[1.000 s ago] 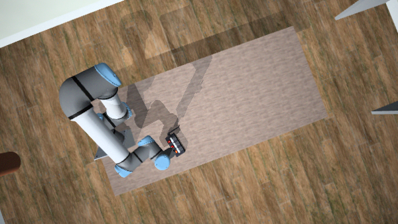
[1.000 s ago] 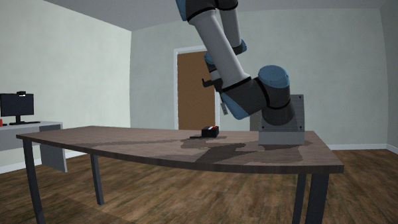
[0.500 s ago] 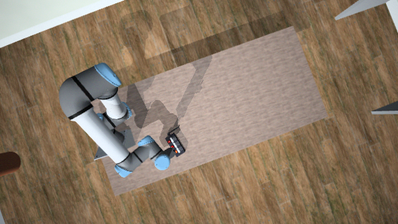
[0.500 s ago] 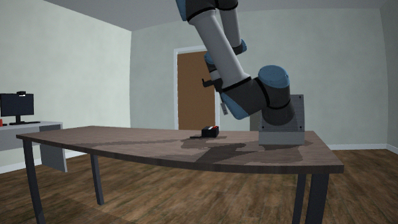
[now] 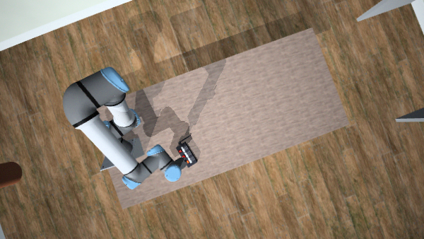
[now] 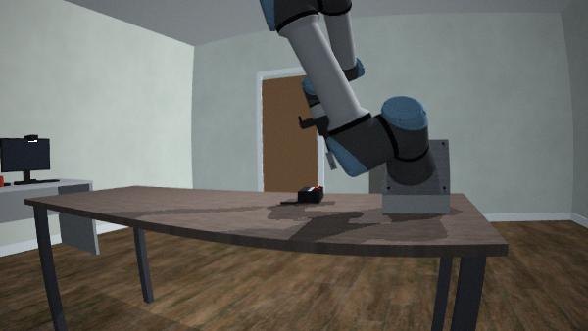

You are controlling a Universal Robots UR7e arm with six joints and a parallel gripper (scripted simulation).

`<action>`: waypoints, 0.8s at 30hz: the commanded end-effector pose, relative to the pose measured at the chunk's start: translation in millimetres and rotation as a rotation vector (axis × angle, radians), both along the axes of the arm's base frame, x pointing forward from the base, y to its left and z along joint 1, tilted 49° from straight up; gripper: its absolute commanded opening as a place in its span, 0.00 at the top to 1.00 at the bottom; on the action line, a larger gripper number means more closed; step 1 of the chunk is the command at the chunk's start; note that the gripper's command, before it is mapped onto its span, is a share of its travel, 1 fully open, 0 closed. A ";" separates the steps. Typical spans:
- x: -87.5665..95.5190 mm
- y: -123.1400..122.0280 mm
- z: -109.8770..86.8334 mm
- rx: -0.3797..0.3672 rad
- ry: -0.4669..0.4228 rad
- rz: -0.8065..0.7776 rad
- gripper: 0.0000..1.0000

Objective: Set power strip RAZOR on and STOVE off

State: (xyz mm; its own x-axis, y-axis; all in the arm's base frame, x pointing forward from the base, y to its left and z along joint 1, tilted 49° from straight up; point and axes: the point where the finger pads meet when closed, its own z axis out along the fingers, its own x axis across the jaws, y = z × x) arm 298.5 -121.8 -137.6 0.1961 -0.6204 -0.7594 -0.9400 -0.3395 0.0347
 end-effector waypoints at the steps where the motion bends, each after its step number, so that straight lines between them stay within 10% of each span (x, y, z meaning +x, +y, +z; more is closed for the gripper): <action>1: 0.2 -0.6 0.1 -0.001 -0.001 0.000 1.00; 24: 2.5 20.3 -20.0 -0.001 -0.001 -0.001 1.00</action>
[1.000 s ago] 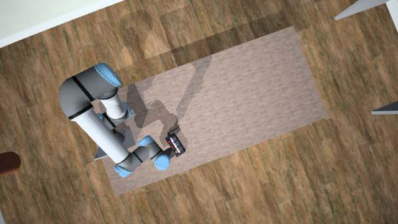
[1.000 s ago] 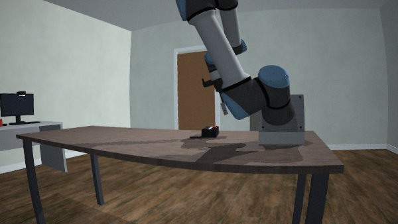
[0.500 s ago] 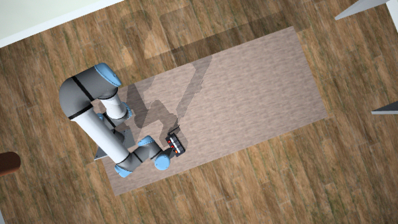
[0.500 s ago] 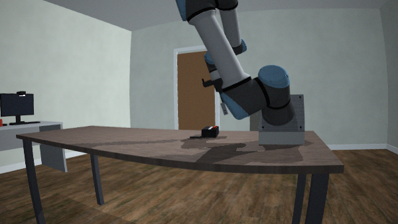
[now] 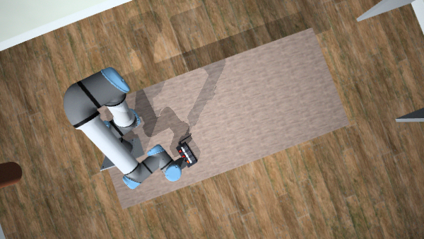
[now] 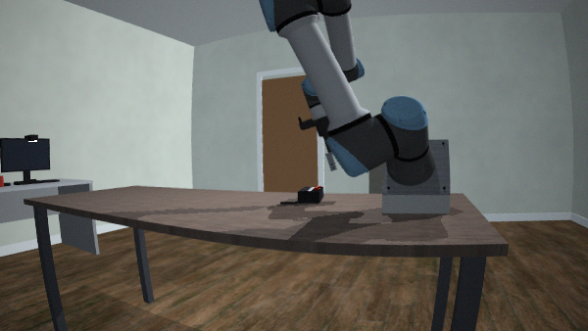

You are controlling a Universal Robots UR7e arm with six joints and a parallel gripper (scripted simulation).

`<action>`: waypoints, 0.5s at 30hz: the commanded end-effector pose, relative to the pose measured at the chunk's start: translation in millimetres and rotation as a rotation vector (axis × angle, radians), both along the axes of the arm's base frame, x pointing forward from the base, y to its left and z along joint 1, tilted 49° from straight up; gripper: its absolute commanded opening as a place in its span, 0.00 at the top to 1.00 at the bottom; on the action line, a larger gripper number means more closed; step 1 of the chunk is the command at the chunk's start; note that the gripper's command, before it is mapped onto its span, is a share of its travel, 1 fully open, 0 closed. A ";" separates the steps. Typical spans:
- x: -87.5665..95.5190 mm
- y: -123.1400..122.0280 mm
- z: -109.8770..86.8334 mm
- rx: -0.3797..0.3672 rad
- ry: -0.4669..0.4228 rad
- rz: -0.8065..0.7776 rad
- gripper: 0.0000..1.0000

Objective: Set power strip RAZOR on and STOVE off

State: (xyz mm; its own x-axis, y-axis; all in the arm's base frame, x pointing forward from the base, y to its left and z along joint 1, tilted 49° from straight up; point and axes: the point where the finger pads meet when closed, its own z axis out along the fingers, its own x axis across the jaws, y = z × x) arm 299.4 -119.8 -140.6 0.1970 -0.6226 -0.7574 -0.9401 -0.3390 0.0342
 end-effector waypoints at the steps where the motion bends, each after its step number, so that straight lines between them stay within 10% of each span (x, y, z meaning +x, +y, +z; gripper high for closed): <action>1: 2.1 30.7 -27.9 0.001 0.001 0.000 1.00; 15: 1.3 65.7 -55.2 0.002 0.001 0.000 1.00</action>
